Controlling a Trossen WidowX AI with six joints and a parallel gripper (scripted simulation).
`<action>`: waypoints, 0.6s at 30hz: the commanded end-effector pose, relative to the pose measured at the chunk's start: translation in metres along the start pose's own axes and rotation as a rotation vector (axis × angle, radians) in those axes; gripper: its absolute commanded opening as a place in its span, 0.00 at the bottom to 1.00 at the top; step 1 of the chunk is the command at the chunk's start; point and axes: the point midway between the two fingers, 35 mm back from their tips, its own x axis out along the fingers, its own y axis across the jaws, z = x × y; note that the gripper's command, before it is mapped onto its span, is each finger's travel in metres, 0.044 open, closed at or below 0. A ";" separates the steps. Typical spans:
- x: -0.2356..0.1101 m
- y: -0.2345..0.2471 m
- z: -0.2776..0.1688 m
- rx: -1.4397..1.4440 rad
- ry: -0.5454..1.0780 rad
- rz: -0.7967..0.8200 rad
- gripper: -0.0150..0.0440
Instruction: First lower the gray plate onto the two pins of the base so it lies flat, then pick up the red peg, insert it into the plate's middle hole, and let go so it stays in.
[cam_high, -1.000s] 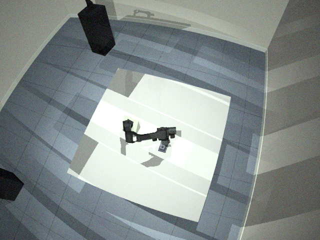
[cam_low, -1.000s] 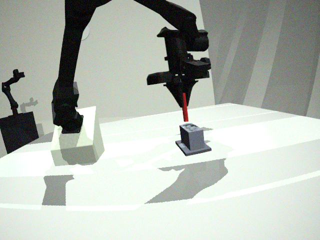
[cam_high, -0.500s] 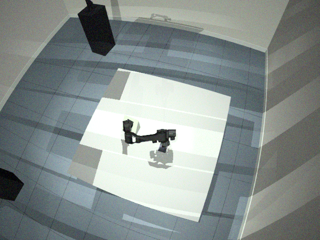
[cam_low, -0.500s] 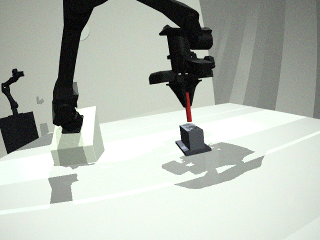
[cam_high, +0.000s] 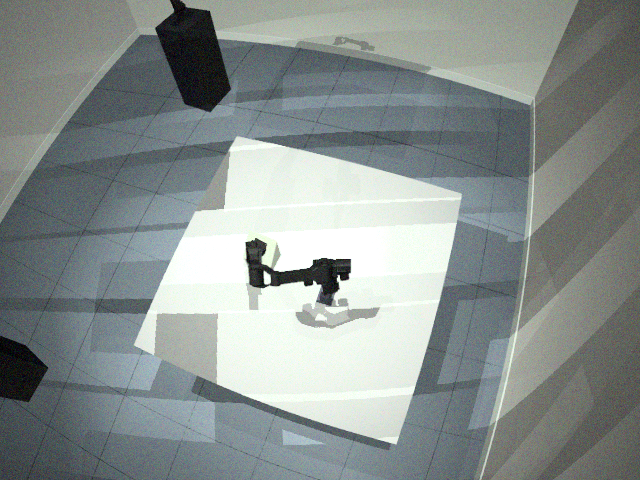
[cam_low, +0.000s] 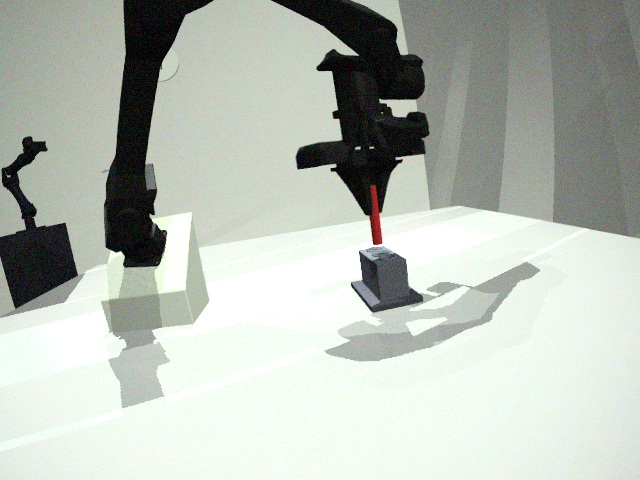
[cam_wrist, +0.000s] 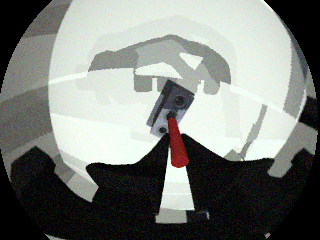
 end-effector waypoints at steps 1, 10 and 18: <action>0.000 -0.001 0.001 -0.004 -0.006 -0.001 0.25; 0.000 0.000 0.001 -0.002 -0.003 0.000 0.25; 0.000 0.000 0.001 0.000 0.000 0.000 0.25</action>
